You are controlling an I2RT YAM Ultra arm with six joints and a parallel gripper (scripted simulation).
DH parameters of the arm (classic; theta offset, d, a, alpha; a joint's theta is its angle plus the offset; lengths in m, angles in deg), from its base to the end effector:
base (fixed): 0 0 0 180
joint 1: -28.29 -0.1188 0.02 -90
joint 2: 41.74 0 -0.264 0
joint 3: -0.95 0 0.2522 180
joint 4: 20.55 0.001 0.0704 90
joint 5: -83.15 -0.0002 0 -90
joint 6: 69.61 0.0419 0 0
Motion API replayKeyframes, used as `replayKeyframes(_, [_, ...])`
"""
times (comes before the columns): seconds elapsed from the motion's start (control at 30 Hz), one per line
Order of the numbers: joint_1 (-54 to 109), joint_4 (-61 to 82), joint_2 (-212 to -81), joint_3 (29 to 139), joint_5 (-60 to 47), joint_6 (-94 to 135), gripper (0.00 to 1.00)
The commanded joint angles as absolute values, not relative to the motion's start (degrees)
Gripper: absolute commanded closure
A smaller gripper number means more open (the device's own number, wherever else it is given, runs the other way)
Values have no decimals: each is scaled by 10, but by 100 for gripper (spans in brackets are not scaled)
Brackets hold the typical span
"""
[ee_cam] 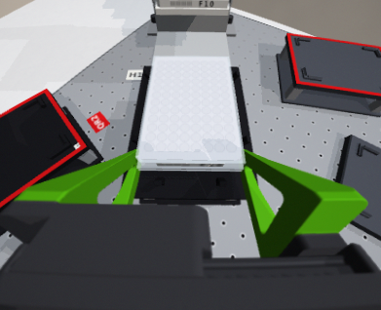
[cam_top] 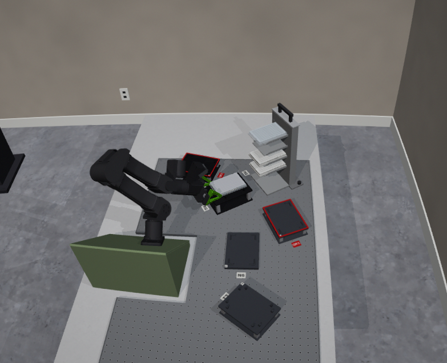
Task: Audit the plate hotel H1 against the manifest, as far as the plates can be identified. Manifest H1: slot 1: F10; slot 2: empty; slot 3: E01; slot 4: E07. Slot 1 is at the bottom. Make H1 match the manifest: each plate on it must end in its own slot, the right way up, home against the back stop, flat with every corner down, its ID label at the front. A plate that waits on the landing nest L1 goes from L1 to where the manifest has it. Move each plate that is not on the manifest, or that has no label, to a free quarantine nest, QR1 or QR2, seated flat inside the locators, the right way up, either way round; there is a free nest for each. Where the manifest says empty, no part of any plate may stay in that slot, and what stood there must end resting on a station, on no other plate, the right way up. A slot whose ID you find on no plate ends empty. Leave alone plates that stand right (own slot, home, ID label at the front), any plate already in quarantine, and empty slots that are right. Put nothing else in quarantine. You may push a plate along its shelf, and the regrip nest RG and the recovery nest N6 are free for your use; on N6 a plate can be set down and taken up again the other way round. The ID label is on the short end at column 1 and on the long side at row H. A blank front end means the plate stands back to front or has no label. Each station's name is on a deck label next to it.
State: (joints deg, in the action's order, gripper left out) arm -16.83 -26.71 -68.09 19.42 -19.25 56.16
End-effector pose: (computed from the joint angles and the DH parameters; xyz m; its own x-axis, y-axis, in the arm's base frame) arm 0.1076 0.0968 0.1979 -0.3332 0.4745 -0.8148 -0.4262 0.6950 0.5790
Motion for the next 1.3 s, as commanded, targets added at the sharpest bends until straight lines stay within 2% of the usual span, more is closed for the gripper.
replayKeyframes(0.0, [-170,-286,-684,195,-207,562,14])
replayKeyframes(0.7, [-189,-347,-733,182,-226,562,14])
replayKeyframes(0.73, [-195,-370,-752,178,-232,562,7])
replayKeyframes(1.2, [-196,-373,-755,178,-232,562,7])
replayKeyframes(1.23, [-196,-373,-755,178,-232,562,0])
replayKeyframes(1.27, [-196,-373,-755,178,-232,562,0])
